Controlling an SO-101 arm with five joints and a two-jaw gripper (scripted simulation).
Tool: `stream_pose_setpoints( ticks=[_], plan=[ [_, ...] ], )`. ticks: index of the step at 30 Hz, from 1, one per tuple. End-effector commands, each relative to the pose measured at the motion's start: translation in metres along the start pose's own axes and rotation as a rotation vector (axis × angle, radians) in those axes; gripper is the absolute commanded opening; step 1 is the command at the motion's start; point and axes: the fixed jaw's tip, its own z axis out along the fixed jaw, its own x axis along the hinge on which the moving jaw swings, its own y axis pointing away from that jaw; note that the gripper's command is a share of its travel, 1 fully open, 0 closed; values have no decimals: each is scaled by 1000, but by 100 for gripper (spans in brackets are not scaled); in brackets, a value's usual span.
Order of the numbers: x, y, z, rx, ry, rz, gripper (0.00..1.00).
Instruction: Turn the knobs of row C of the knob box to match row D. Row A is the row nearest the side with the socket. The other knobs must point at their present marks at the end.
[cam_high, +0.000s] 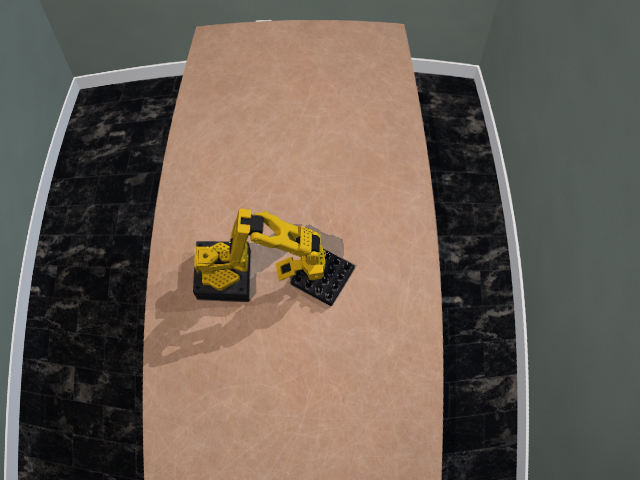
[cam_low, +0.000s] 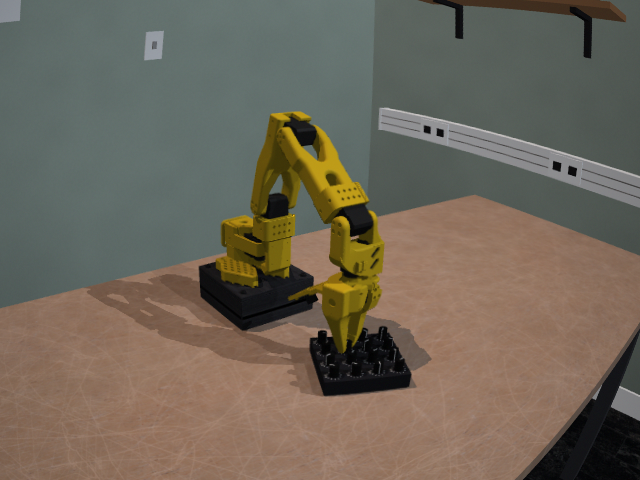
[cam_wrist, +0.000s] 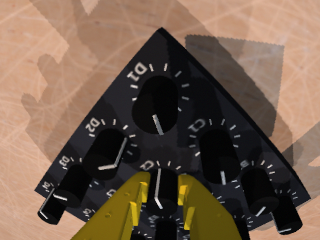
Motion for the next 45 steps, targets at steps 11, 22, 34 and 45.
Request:
stream_pose_setpoints(
  ticks=[11, 22, 34, 45],
  plan=[
    [-2, -1, 0, 2, -7, 142, 1],
    [-2, -2, 0, 1, -7, 299, 1],
    [-4, -2, 0, 0, -7, 508, 1],
    [-4, -3, 0, 0, -7, 665, 1]
  ],
)
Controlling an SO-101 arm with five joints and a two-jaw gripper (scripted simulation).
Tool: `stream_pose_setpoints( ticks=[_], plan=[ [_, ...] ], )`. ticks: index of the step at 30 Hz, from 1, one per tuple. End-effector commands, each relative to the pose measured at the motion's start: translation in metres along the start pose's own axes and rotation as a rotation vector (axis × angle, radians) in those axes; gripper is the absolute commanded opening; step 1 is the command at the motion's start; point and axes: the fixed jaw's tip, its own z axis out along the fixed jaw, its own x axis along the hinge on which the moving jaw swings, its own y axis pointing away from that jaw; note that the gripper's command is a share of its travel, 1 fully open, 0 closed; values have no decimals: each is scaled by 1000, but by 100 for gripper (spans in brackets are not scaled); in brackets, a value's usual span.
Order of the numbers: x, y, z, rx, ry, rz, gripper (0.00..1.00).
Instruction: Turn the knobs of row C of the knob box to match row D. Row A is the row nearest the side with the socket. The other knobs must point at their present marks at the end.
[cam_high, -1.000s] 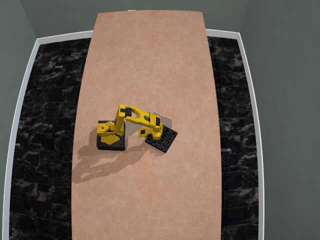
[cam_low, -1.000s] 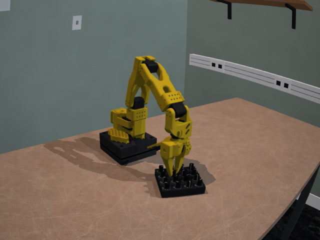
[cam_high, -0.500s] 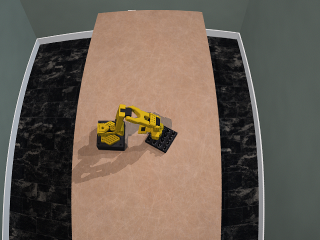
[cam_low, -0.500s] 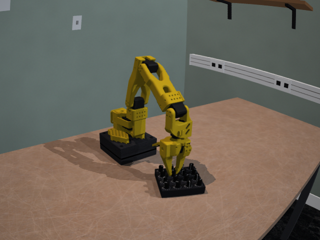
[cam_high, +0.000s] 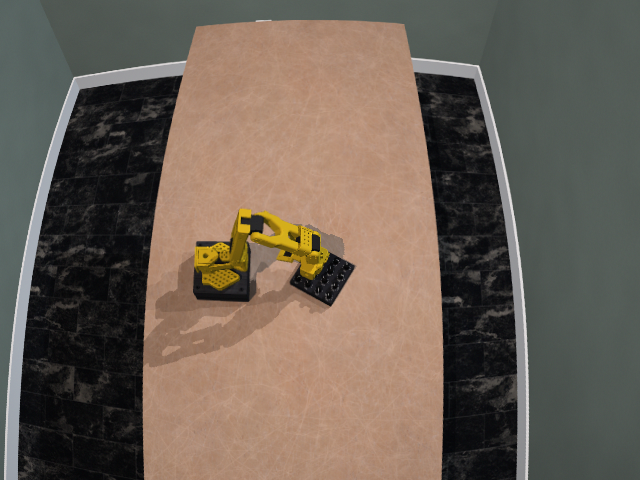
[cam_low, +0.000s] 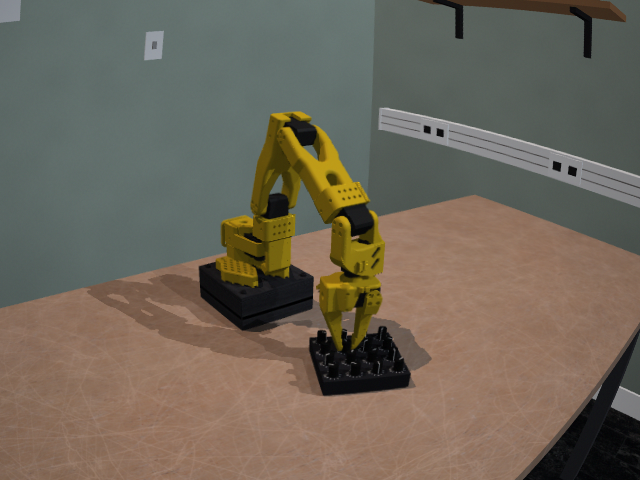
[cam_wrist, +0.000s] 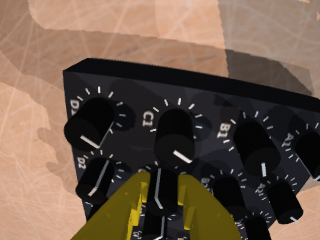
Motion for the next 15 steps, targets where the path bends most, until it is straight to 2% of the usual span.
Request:
stream_pose_setpoints(
  ticks=[1, 15],
  plan=[
    [-1, 0, 0, -3, -8, 71, 1],
    [-2, 0, 0, -4, -8, 280, 1]
  ],
)
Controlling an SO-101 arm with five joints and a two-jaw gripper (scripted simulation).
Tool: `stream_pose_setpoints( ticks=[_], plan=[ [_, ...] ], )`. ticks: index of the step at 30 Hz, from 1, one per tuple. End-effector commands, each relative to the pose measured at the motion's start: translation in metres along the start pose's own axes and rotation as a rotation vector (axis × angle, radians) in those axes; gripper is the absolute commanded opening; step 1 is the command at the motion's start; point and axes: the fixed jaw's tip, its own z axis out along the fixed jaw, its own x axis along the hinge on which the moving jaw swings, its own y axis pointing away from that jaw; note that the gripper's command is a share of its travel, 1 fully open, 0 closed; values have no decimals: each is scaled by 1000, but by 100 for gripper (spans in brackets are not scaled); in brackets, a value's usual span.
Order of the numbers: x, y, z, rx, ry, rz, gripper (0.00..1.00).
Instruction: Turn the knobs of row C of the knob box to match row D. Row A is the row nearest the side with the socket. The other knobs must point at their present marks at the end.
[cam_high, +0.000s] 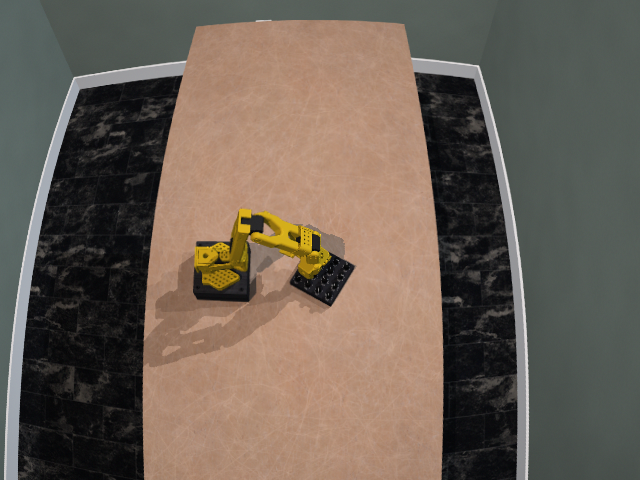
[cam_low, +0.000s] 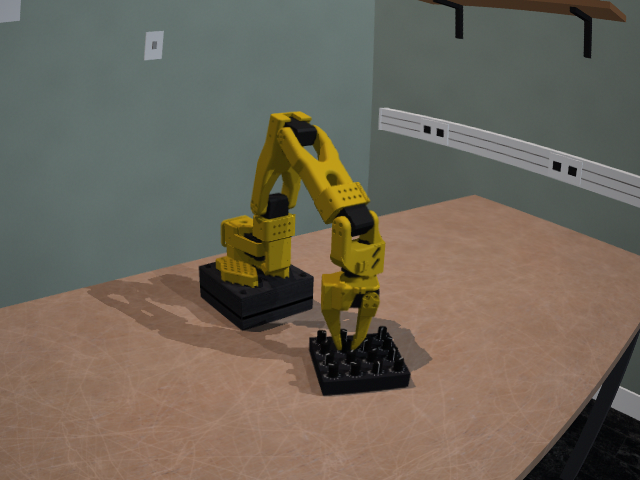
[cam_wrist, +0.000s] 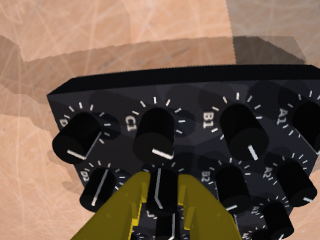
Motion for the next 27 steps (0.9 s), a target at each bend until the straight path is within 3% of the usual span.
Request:
stream_pose_setpoints(
  ticks=[1, 27],
  plan=[
    [-1, 0, 0, -6, -8, 71, 1],
    [-3, 0, 0, -8, -7, 472, 1]
  ],
)
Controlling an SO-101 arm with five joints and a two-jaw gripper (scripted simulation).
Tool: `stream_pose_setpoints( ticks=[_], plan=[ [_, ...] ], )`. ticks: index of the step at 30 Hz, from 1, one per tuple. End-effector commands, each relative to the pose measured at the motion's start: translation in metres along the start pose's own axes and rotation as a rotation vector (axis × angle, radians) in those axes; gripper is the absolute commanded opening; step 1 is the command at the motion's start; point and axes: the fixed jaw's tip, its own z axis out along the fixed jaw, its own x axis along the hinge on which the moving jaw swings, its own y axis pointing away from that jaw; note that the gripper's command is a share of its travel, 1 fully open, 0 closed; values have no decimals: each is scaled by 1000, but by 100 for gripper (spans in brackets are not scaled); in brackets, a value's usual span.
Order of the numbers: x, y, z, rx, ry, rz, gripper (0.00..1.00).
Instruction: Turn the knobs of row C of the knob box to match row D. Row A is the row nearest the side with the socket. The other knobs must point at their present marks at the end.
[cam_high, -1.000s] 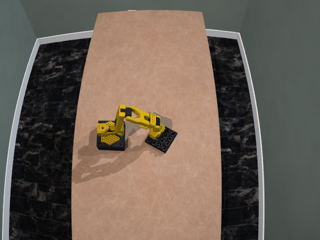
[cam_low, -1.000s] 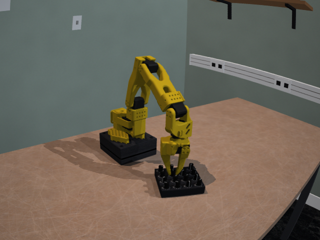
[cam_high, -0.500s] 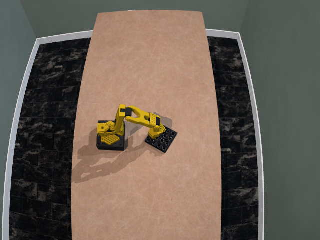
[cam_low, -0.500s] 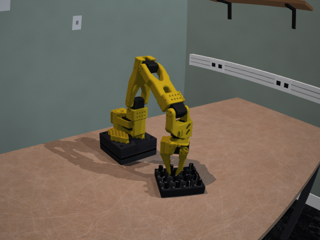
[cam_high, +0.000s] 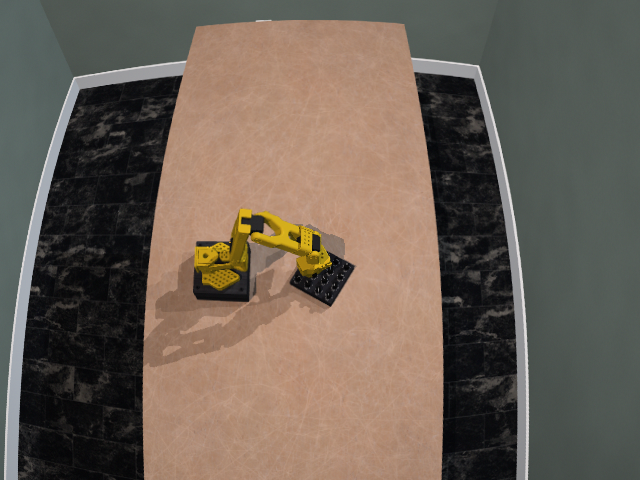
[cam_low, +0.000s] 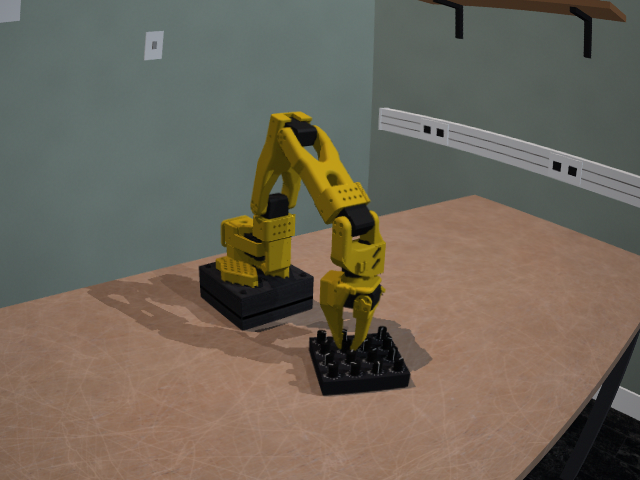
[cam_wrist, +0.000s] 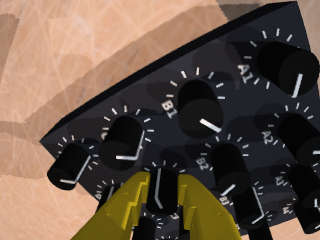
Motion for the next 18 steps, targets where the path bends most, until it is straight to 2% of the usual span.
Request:
stream_pose_setpoints(
  ticks=[1, 18],
  plan=[
    [0, 1, 0, -11, -7, 41, 1],
    [-2, 1, 0, -12, -5, 303, 1]
  ],
)
